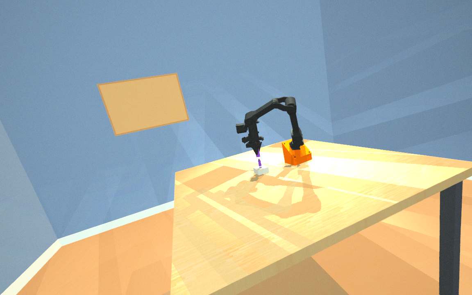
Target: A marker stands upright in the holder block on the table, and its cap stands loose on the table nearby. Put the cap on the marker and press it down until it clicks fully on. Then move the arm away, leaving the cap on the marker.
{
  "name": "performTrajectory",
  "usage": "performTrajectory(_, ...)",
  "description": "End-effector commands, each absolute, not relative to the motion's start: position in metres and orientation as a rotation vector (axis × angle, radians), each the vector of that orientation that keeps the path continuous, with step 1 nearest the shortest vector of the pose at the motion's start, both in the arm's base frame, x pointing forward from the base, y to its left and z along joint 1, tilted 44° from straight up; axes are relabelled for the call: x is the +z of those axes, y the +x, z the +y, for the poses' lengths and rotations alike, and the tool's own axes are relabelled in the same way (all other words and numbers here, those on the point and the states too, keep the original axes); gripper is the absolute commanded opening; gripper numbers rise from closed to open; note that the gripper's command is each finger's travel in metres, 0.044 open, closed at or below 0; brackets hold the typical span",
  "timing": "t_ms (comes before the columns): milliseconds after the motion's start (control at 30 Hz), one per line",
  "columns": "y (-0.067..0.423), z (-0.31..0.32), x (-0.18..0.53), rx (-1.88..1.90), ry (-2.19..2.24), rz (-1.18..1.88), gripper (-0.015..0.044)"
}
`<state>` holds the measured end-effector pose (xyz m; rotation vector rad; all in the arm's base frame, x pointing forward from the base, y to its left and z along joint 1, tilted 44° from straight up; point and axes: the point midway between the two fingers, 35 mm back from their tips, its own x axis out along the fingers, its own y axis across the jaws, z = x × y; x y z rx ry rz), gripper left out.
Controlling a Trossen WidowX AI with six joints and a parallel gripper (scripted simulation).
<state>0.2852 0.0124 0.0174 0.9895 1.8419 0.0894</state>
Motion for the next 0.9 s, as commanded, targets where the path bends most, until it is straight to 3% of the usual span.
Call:
performTrajectory(0, 0.284, 0.016, 0.016, 0.088, 0.996, 1.845, 0.0000)
performTrajectory(867, 0.278, 0.042, -0.013, 0.089, 0.997, 1.845, 0.0000)
